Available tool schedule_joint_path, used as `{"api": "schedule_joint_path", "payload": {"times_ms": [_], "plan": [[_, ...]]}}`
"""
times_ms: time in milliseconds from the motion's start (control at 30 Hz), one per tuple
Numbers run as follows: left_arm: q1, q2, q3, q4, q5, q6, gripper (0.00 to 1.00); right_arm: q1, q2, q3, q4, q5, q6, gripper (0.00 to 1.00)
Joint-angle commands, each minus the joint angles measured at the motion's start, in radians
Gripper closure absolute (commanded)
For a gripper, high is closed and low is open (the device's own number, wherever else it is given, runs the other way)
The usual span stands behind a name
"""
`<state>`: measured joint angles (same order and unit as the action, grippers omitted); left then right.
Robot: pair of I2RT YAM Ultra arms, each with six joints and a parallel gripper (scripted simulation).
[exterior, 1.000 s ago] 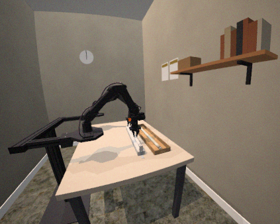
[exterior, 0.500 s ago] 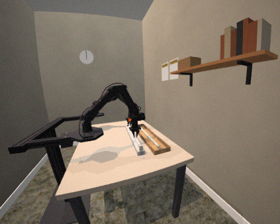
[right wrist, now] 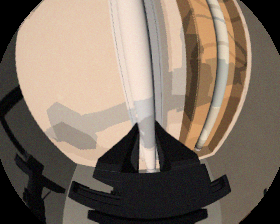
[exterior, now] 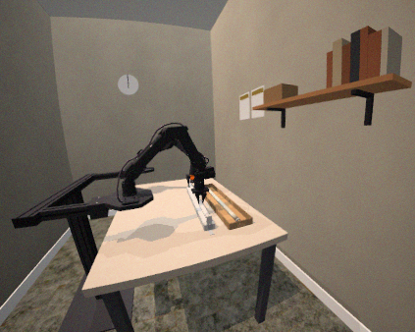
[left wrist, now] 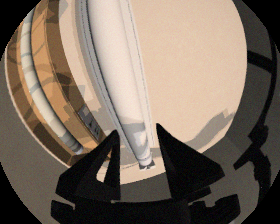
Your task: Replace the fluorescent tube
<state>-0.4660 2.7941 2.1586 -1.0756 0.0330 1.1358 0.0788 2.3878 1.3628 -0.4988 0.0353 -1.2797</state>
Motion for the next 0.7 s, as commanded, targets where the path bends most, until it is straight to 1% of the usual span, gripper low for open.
{"api": "schedule_joint_path", "payload": {"times_ms": [0, 100, 133, 667], "plan": [[-0.003, 0.005, 0.032, -0.011, 0.018, 0.008, 0.51, -0.007, -0.017, 0.03, 0.032, -0.02, 0.003, 0.89], [-0.003, 0.005, 0.033, -0.011, 0.018, 0.008, 0.51, -0.007, -0.017, 0.03, 0.032, -0.02, 0.003, 0.89], [-0.003, 0.005, 0.033, -0.011, 0.018, 0.008, 0.51, -0.007, -0.017, 0.03, 0.032, -0.02, 0.003, 0.51], [-0.003, 0.005, 0.033, -0.011, 0.018, 0.008, 0.51, -0.007, -0.015, 0.031, 0.028, -0.02, 0.003, 0.51]]}}
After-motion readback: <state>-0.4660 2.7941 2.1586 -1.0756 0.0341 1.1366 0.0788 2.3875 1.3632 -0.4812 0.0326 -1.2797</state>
